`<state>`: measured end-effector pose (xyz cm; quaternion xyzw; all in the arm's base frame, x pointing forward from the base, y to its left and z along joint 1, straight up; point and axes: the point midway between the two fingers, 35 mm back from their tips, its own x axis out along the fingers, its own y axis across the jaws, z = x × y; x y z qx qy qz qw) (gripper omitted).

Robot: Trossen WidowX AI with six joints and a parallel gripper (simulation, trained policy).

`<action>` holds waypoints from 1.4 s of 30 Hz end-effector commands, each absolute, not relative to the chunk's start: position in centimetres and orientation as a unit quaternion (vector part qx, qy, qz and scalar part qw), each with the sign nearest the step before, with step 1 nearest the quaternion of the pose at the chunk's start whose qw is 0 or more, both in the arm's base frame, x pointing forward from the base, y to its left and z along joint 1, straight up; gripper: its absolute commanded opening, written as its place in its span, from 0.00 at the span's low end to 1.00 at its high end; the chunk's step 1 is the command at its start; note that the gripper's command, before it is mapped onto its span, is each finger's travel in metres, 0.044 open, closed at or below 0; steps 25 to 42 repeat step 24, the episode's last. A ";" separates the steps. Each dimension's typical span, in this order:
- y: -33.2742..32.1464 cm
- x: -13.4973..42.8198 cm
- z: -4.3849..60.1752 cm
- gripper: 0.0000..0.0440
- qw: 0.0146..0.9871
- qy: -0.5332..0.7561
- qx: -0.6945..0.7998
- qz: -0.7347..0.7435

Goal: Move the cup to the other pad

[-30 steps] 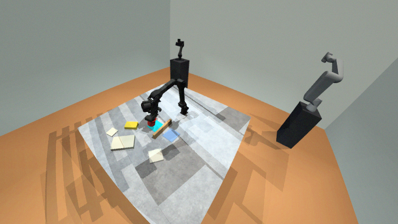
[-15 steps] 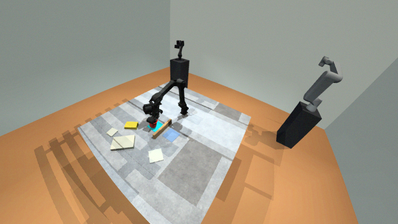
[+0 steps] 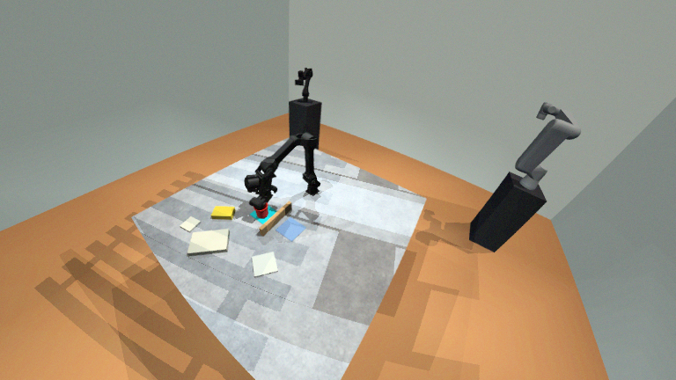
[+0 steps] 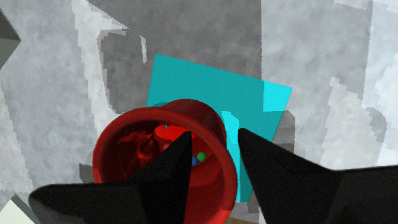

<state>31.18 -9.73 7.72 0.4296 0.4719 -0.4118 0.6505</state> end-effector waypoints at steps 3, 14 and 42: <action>-9.7 31.0 8.8 0.40 0.658 0.459 0.443 -0.400; -9.8 30.1 11.2 0.56 0.669 0.436 0.461 -0.387; -10.6 29.8 14.9 0.76 0.686 0.402 0.474 -0.378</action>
